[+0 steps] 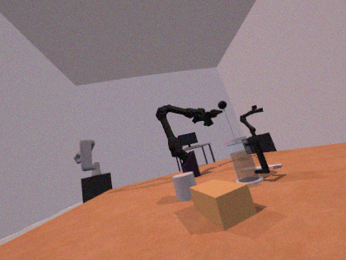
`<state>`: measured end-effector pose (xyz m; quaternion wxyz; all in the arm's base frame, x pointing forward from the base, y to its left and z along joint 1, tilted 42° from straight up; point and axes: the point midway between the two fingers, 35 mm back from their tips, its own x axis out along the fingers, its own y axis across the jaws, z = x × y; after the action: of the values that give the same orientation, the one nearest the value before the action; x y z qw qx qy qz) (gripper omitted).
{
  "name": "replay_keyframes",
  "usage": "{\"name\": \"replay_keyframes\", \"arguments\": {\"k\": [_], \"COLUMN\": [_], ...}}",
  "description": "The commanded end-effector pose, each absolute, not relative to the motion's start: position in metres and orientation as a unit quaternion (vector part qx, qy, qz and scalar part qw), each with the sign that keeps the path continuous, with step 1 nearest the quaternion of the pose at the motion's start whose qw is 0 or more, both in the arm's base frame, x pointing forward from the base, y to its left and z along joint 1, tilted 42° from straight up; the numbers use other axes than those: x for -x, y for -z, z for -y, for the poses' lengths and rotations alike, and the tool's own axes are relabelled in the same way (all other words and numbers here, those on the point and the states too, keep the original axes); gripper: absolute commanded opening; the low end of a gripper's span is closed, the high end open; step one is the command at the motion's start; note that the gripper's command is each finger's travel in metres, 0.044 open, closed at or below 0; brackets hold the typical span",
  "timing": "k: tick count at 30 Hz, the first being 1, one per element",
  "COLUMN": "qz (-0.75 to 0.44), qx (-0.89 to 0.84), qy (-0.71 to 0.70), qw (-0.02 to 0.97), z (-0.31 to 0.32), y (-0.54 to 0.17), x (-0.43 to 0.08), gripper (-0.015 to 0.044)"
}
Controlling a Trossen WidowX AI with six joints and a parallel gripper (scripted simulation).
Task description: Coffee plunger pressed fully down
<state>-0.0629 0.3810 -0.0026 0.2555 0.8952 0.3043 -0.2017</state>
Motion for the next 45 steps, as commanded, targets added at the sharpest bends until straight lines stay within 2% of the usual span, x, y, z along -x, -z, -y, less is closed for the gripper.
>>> {"name": "replay_keyframes", "arguments": {"k": [1,8,14,20,25,30,37,45], "qz": [-0.195,-0.037,0.088,0.183,0.229,0.234,0.232,0.232], "qx": [-0.94,-0.905,-0.787,-0.611,-0.428,-0.388,-0.387,-0.387], "qy": [0.28,0.306,0.273,0.191,0.099,0.079,0.075,0.074], "qw": [0.025,-0.294,-0.546,-0.746,-0.869,-0.888,-0.889,-0.889], "z": [-0.387,-0.381,-0.359,-0.323,-0.283,-0.271,-0.236,-0.236], "y": [-0.025,-0.061,-0.09,-0.12,-0.145,-0.147,-0.106,-0.108], "x": [-0.002,-0.087,-0.156,-0.22,-0.268,-0.28,-0.289,-0.292], "gripper": [0.044,0.044,0.044,0.044,0.044,0.044,0.044,0.044]}}
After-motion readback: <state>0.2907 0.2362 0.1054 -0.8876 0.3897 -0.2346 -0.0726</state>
